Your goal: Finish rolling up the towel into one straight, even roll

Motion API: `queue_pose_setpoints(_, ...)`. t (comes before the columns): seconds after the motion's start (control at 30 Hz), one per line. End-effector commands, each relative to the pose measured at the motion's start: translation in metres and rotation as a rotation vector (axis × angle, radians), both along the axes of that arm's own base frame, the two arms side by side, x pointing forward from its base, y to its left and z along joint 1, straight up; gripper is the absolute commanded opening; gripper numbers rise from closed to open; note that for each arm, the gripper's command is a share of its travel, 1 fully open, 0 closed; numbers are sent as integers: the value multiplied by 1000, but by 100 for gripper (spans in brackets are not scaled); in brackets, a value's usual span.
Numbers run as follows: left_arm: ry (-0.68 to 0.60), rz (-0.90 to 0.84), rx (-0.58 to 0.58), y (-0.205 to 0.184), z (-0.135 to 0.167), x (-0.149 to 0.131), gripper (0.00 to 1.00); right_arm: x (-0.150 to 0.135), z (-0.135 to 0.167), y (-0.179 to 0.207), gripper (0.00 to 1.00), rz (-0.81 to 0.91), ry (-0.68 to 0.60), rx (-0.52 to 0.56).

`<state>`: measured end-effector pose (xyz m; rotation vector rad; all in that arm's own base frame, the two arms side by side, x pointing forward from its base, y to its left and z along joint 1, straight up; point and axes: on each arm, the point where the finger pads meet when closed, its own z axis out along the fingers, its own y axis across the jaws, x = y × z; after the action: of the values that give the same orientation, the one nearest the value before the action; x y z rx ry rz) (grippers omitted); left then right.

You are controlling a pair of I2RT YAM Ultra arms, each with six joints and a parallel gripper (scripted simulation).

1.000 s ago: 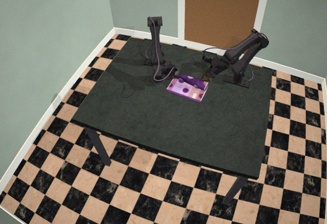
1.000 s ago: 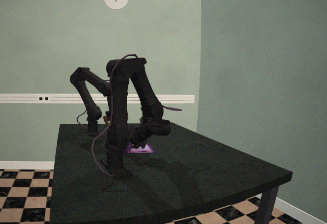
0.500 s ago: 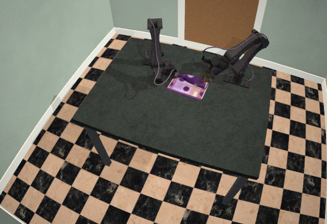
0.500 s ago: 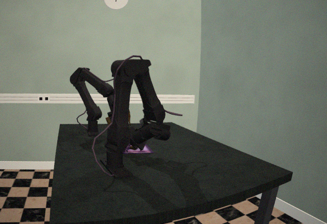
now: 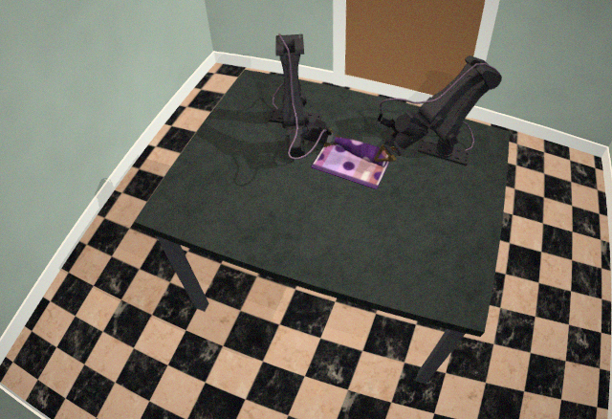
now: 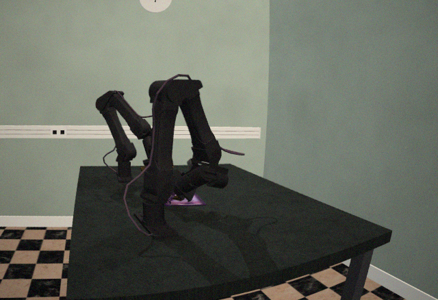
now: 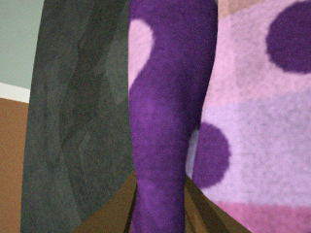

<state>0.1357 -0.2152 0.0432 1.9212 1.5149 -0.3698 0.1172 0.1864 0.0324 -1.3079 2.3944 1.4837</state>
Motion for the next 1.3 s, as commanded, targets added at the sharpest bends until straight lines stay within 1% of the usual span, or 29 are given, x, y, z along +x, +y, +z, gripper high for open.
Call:
queue_pose_setpoints(0.0, -23, -7, -33, -9, -10, 3, 98, 5, -6, -2, 23, 7, -17, -18)
queue_pose_setpoints(0.1, -23, -6, -33, -9, -14, 3, 98, 5, -6, -2, 23, 7, -17, -18)
queue_pose_setpoints(0.27, -23, -6, -33, -17, -12, 7, 98, 5, -6, -2, 23, 7, -17, -18)
queue_pose_setpoints(0.73, -23, -6, -33, -17, -12, 7, 38, 5, -6, -2, 23, 7, -17, -18)
queue_pose_setpoints(0.83, -23, -6, -33, -17, -12, 7, 37, 5, -6, -2, 23, 7, -17, -18)
queue_pose_setpoints(1.17, -23, -6, -33, -17, -12, 7, 27, 5, -6, -2, 23, 7, -17, -18)
queue_pose_setpoints(1.27, -23, -6, -33, -17, -12, 7, 26, 5, -6, -2, 23, 7, -17, -18)
